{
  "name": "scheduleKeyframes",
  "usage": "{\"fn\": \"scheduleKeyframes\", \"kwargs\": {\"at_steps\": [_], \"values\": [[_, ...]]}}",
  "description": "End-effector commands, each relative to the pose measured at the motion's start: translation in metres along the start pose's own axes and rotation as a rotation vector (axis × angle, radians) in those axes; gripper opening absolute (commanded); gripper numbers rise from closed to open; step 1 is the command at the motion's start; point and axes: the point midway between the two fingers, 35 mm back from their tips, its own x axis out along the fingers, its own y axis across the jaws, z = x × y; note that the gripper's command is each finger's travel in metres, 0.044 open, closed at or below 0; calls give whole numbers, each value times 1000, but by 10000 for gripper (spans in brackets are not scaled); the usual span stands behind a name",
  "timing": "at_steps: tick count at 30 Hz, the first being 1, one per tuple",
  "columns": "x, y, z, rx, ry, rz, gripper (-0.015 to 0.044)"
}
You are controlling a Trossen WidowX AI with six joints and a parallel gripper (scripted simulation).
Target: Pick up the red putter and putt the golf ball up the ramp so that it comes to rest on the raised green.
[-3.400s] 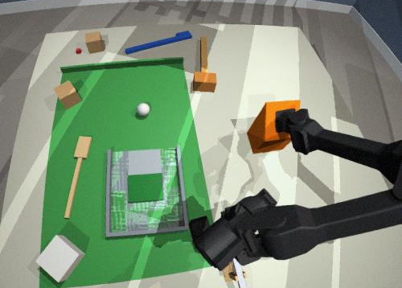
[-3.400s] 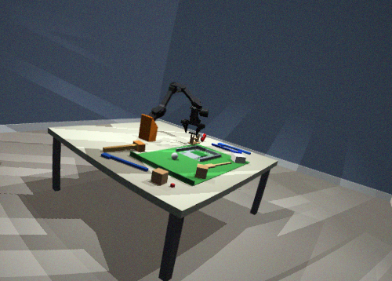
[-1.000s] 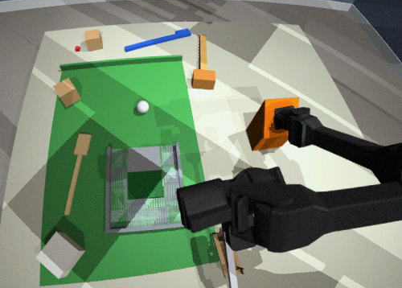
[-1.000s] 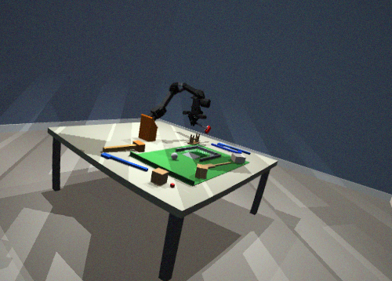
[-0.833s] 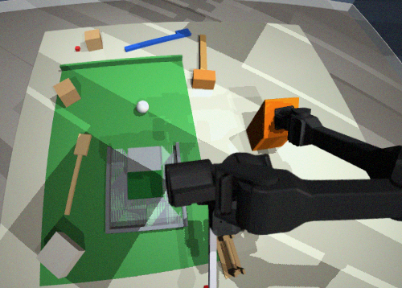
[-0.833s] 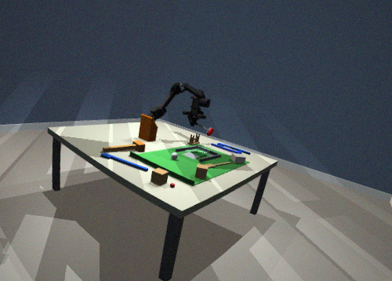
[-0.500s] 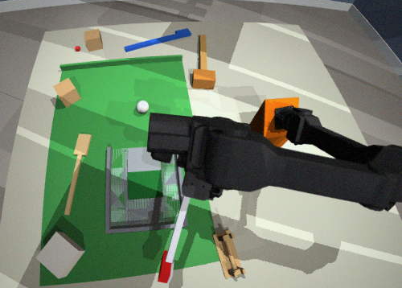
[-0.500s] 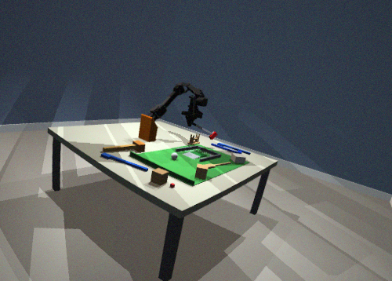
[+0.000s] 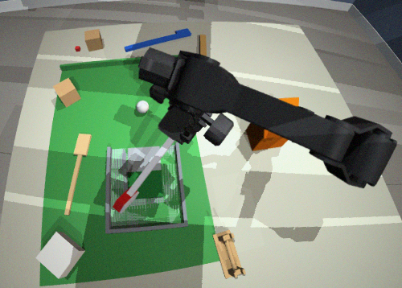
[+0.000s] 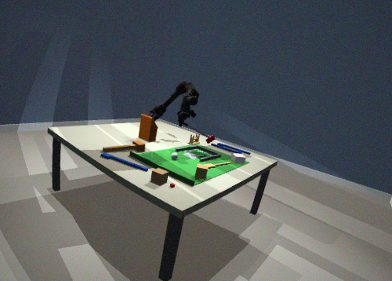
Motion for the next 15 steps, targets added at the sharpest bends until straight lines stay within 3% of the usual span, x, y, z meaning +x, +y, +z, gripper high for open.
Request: {"fn": "scheduleKeyframes", "kwargs": {"at_steps": [1,15], "values": [[2,-21,-25,115,1,1,0],[18,-58,-111,443,0,47,0]]}}
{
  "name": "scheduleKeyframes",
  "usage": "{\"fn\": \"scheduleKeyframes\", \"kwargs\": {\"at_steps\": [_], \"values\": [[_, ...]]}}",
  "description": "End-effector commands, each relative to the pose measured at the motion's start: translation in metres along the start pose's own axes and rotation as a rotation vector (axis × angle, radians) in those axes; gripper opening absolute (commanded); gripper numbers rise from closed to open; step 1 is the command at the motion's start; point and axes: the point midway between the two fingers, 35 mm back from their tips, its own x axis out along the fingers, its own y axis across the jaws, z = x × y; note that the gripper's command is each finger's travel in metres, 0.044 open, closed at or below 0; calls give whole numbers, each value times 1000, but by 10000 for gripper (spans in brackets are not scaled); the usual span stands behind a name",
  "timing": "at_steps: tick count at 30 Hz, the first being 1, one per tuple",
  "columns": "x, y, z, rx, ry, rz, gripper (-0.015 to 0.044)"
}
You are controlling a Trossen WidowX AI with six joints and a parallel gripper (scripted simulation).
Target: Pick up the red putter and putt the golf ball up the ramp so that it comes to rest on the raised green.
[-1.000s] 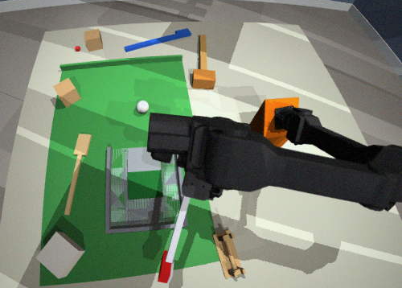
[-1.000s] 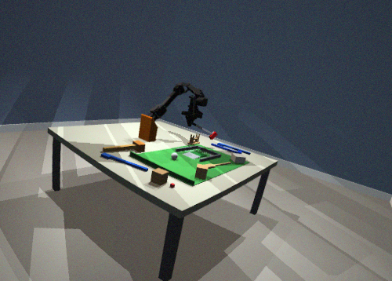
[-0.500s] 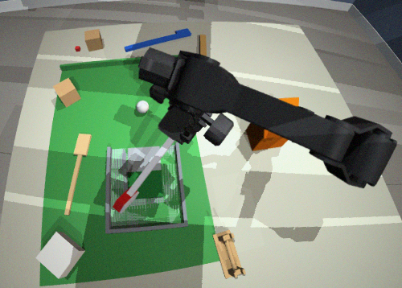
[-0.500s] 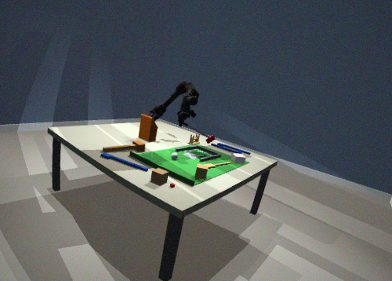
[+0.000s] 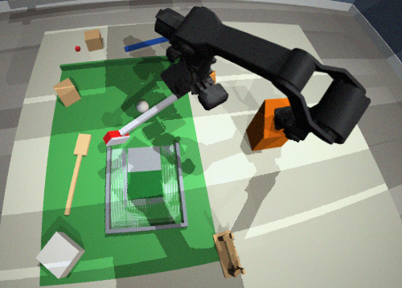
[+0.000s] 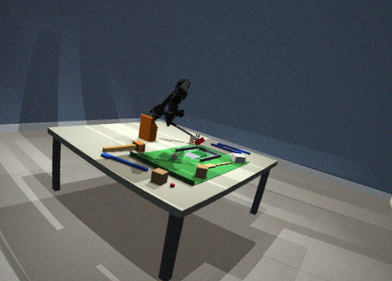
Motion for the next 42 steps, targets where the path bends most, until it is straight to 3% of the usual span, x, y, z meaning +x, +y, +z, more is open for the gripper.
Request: {"fn": "scheduleKeyframes", "kwargs": {"at_steps": [1,18,24,31,42], "values": [[4,-21,-22,107,-6,10,0],[39,-63,-114,465,-16,105,0],[45,-63,-114,469,-16,107,0],[78,-59,-113,468,-17,107,0],[87,-58,-112,468,-17,108,0]]}}
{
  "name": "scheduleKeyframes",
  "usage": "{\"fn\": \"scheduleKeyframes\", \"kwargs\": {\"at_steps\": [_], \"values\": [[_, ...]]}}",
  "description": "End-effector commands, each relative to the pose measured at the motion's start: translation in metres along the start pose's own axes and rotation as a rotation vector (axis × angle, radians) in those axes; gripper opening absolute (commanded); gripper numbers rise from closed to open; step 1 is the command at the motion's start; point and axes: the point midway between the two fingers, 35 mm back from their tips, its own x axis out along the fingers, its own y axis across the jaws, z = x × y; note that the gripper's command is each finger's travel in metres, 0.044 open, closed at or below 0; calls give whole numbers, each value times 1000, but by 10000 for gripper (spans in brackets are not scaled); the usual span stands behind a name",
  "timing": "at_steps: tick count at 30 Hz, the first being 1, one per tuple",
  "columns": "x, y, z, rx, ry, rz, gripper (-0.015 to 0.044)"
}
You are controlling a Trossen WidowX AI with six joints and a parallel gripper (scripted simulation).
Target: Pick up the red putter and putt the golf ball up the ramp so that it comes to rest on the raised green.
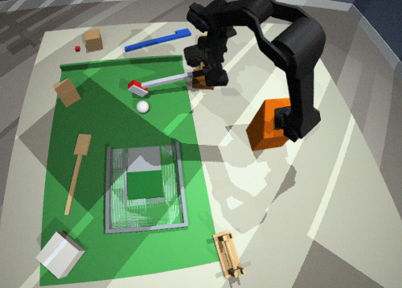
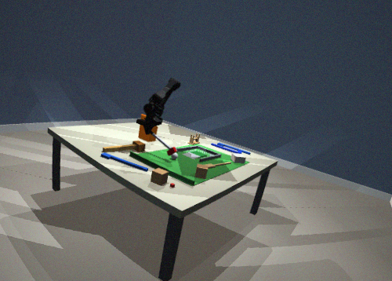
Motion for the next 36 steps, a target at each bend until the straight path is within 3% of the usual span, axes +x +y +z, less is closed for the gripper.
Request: {"fn": "scheduleKeyframes", "kwargs": {"at_steps": [1,14,26,36], "values": [[8,1,0,6,-4,8,0],[28,2,0,6,-5,9,0],[25,1,0,-2,3,3,0],[28,-28,-1,5,-5,7,0]]}}
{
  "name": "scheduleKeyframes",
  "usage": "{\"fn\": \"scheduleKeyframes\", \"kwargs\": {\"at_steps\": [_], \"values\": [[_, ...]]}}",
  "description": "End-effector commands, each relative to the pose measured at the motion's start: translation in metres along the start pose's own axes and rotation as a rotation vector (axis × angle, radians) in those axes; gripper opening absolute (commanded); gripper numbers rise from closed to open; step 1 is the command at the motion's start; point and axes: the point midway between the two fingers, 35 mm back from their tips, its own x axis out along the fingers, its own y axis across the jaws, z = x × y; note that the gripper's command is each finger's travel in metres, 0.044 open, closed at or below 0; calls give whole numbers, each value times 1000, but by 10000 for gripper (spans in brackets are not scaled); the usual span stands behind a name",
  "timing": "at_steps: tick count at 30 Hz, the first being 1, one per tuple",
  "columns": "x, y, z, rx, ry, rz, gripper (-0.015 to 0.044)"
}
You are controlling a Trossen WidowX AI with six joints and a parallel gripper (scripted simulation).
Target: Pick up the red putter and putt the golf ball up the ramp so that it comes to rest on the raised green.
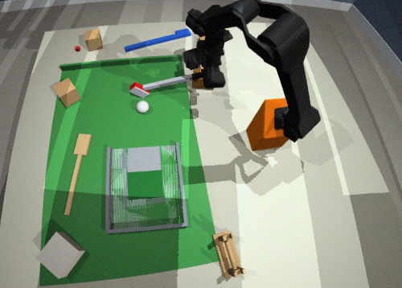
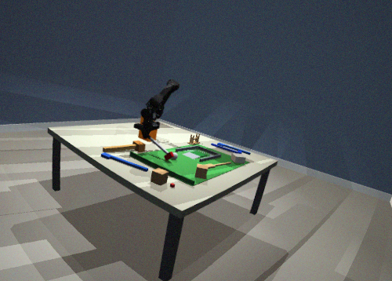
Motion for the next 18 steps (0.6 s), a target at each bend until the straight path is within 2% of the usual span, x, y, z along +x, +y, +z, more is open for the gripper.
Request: {"fn": "scheduleKeyframes", "kwargs": {"at_steps": [1,14,18], "values": [[-1,-13,1,1,-9,-3,0],[1,-8,0,3,-5,2,0],[-4,37,8,4,-6,-3,0]]}}
